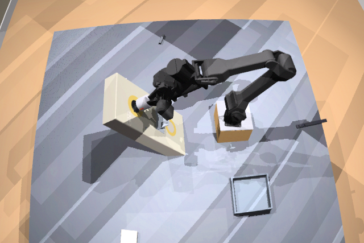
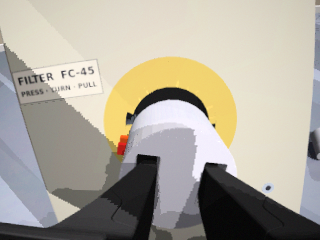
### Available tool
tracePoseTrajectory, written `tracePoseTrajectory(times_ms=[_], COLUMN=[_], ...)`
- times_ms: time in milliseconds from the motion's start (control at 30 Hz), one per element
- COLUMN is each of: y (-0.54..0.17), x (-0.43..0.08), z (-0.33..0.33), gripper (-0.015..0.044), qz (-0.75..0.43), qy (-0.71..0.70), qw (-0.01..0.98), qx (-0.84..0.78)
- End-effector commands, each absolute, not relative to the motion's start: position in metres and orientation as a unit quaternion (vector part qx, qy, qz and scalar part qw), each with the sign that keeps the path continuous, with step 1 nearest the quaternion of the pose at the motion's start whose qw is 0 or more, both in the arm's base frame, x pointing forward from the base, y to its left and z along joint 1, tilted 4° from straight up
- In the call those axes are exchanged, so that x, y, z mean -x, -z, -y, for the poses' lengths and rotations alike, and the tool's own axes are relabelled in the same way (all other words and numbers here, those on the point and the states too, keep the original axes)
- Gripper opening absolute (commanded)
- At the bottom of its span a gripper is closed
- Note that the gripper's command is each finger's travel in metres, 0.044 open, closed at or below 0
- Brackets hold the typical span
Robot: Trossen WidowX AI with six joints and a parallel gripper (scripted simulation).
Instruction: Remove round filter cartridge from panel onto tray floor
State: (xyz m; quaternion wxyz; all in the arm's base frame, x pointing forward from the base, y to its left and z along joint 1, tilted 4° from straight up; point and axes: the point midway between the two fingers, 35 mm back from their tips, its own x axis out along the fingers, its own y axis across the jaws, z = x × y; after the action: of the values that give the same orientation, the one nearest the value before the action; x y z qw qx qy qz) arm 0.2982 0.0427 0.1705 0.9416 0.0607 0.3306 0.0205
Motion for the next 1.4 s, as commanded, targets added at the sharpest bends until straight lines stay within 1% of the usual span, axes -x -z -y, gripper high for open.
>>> tracePoseTrajectory(times_ms=[0, 867, 967, 1000, 1367], y=[-0.178, -0.111, -0.115, -0.115, -0.112], x=[-0.290, -0.250, -0.253, -0.253, -0.251], z=[-0.042, -0.035, -0.036, -0.036, -0.035], gripper=[0.0000, 0.0000, 0.0079, 0.0093, 0.0093], qz=[-0.327, -0.328, -0.333, -0.333, -0.330], qy=[-0.018, -0.018, -0.019, -0.019, -0.018], qw=[0.942, 0.942, 0.940, 0.940, 0.942], qx=[-0.069, -0.068, -0.065, -0.065, -0.068])
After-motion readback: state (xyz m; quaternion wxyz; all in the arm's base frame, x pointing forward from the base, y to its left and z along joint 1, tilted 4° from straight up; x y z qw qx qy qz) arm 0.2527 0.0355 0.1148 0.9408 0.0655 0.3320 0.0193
